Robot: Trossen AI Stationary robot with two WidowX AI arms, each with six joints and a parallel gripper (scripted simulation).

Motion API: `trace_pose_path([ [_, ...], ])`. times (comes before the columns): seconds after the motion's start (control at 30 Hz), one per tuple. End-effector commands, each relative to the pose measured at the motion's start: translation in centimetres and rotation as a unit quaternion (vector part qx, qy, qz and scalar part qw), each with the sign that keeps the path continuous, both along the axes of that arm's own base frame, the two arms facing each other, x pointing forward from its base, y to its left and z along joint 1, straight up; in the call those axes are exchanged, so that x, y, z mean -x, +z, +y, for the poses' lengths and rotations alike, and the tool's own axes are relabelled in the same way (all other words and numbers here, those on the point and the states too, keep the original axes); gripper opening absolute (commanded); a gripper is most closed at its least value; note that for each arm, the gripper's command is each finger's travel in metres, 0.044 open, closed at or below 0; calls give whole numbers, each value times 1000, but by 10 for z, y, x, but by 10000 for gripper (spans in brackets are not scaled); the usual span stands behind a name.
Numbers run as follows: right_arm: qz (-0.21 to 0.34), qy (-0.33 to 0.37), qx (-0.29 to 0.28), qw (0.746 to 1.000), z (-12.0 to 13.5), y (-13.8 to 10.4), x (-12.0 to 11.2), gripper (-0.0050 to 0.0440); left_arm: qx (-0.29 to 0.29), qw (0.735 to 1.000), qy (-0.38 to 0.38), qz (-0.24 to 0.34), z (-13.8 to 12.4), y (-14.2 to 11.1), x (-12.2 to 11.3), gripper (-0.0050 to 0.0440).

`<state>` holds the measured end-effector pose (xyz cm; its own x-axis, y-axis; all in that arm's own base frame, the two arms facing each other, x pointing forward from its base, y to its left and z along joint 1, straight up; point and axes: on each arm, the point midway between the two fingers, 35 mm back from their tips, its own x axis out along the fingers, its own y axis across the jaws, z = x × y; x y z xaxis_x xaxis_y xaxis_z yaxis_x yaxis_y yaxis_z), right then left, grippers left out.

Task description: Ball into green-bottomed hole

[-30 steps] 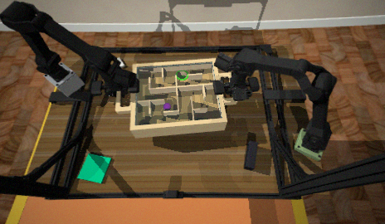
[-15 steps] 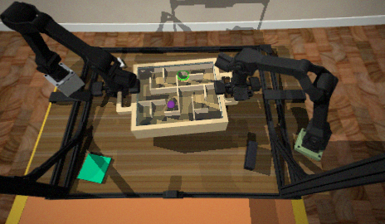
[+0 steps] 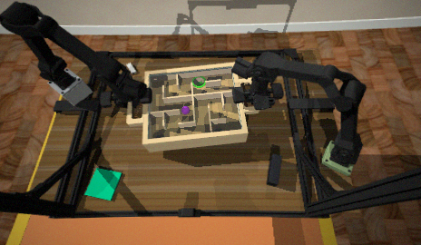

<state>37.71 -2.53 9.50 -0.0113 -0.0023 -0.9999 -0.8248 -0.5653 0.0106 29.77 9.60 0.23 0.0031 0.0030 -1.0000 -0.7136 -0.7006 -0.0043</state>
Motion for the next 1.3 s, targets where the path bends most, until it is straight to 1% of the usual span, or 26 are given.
trace_pose_path([
  [0.0,-13,0,-20,1000,-3,-9,3,20,22,1000,1,6,4,13,-3,20],
  [0.2,-21,0,-19,1000,-2,-12,4,20,22,1000,1,13,3,16,-3,20],
  [0.37,-17,0,-7,1000,-2,-8,4,20,9,1000,0,11,2,12,-3,20],
  [0.5,-6,0,19,1000,1,3,3,20,-19,1000,1,6,0,1,-3,20],
  [0.57,0,1,23,1000,1,7,2,20,-23,1000,1,0,0,-3,-2,20],
  [0.8,11,0,-19,1000,-3,1,1,20,16,1000,0,-17,3,3,-1,20],
  [0.87,8,0,-23,1000,-3,-1,2,20,21,1000,0,-16,3,5,-1,20],
  [1.0,6,0,-22,1000,-3,-2,2,20,20,1000,0,-14,3,6,-1,20],
  [1.27,-10,0,8,1000,0,-1,3,20,-7,1000,1,7,1,5,-3,20],
])
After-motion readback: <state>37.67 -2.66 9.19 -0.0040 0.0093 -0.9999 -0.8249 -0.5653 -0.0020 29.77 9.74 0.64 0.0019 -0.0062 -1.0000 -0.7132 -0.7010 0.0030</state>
